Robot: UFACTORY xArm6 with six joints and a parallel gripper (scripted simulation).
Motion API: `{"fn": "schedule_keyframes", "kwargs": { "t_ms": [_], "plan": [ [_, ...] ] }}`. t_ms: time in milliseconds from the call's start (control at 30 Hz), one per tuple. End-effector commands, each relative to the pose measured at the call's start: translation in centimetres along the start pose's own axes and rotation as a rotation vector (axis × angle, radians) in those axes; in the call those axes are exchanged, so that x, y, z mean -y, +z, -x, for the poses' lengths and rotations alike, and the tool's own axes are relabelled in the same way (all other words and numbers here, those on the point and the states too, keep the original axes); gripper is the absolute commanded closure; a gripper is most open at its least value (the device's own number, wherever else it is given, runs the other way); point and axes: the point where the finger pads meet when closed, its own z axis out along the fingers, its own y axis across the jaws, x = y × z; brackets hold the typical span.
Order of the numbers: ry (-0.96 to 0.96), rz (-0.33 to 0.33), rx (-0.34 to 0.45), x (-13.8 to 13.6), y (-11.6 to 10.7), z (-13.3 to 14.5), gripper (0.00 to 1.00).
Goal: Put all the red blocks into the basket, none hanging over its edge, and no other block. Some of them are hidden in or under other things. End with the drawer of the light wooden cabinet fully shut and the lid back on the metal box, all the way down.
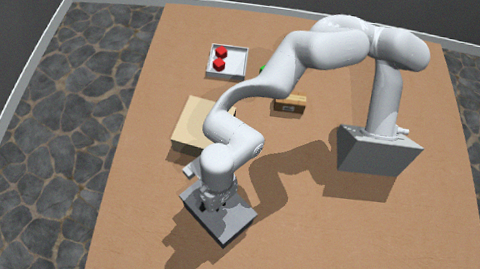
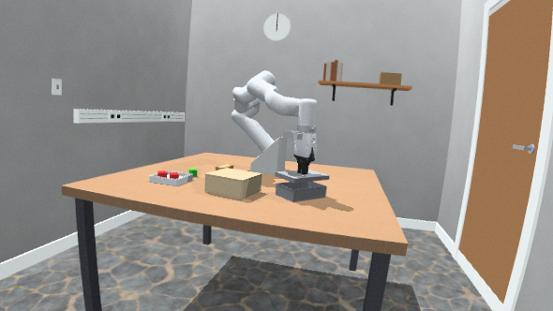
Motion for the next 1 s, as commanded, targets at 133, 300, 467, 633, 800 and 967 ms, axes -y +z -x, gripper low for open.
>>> {"fn": "schedule_keyframes", "kwargs": {
  "t_ms": [133, 300, 467, 633, 800, 967],
  "plan": [
    [0.001, -0.005, -0.001, 0.13, -0.22, -0.09, 1.00],
    [0.001, -0.005, -0.001, 0.13, -0.18, -0.09, 1.00],
    [0.001, -0.005, -0.001, 0.13, -0.08, -0.09, 1.00],
    [0.001, -0.005, -0.001, 0.13, 0.05, -0.09, 1.00],
    [0.001, -0.005, -0.001, 0.13, 0.22, -0.09, 1.00],
    [0.001, -0.005, -0.001, 0.13, 0.35, -0.09, 1.00]
  ]
}}
